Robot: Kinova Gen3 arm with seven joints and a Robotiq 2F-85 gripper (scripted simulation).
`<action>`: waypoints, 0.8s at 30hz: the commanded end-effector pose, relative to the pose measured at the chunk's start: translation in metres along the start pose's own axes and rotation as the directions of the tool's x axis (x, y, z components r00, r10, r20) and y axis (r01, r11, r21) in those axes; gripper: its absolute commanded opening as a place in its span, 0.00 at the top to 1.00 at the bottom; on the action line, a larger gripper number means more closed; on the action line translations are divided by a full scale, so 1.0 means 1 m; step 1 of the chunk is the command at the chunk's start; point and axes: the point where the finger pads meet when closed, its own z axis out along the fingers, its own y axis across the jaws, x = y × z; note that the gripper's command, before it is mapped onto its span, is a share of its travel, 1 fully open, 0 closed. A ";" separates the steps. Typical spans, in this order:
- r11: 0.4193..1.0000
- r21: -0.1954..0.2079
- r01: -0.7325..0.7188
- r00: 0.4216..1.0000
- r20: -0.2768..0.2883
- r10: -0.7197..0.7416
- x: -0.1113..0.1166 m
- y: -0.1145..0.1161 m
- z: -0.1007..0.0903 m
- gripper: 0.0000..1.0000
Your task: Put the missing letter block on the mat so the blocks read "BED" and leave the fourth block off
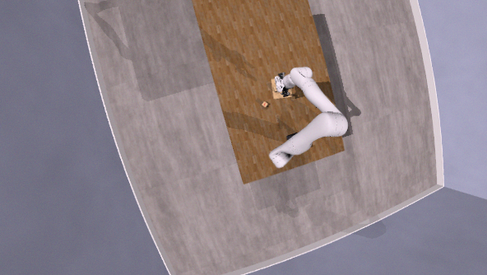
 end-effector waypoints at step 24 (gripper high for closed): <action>1.000 -0.001 0.000 1.000 0.001 0.000 0.000 0.000 -0.069 0.00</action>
